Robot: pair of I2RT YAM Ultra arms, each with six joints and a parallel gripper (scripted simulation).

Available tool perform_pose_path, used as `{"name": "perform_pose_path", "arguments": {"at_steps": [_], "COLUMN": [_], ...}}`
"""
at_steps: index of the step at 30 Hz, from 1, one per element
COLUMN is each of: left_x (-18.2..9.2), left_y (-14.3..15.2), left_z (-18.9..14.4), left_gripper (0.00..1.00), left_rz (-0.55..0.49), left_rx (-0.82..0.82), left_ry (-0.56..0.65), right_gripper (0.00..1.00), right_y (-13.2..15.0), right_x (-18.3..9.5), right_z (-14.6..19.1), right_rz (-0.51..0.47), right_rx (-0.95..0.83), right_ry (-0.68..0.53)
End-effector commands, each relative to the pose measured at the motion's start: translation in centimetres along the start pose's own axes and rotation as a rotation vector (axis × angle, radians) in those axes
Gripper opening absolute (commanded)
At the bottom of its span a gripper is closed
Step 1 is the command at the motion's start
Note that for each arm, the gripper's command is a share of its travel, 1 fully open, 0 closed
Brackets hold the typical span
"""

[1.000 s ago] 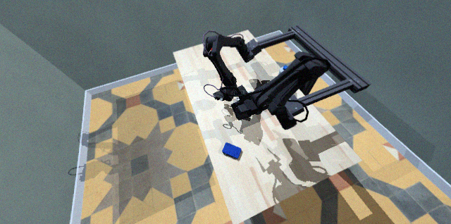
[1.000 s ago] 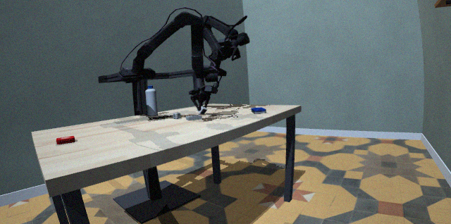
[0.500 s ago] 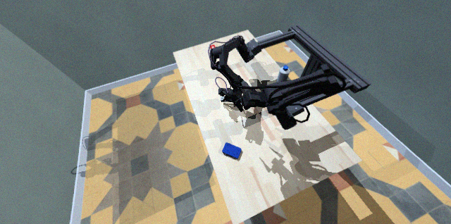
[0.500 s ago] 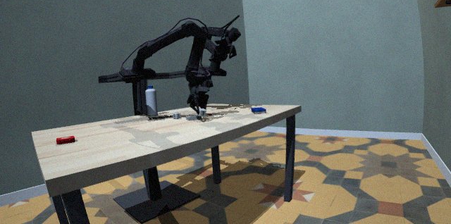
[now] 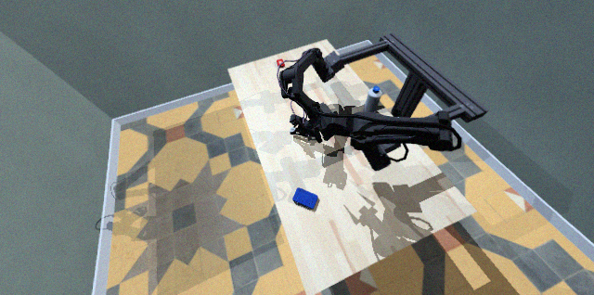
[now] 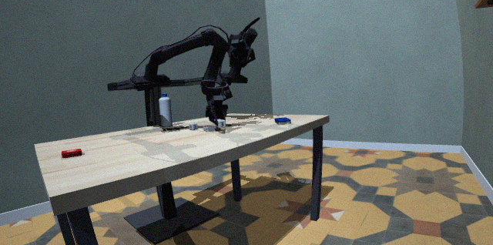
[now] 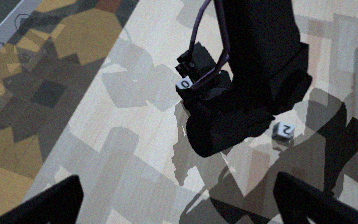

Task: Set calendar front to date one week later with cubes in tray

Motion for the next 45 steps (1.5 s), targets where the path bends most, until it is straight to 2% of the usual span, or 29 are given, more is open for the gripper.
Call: {"name": "perform_pose_path", "arguments": {"at_steps": [1,15,27,36,45], "left_x": [0.1,-0.1,0.3,0.3,0.0], "left_y": [1.0,0.9,2.4,4.2,4.4], "left_z": [-0.1,-1.6,-3.4,-4.8,-5.2], "left_gripper": [1.00,1.00,1.00,1.00,1.00], "left_rz": [0.057,0.102,0.223,0.346,0.348], "left_rx": [-0.056,-0.115,-0.186,-0.197,-0.165], "left_ry": [-0.046,-0.014,0.022,-0.006,-0.080], "right_gripper": [0.27,0.27,0.27,0.27,0.27], "right_y": [0.1,0.6,0.7,0.8,0.8], "right_x": [-0.6,-0.6,-0.7,-0.7,-0.7], "right_z": [0.4,0.3,0.4,0.4,0.4], "right_rz": [-0.039,-0.040,-0.041,-0.041,-0.041], "right_rx": [0.018,0.006,0.008,0.007,0.007], "right_ry": [-0.007,-0.003,-0.003,-0.003,-0.003]}}
Point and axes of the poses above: on each arm, the point where the finger pads meet when closed, its own x axis out along the fingers, its own z axis across the jaws, y = z × x, the point moved 2 cm from there along -x, back along the fingers, and after that the axes turned 14 degrees about -x, right-handed, at the moved point
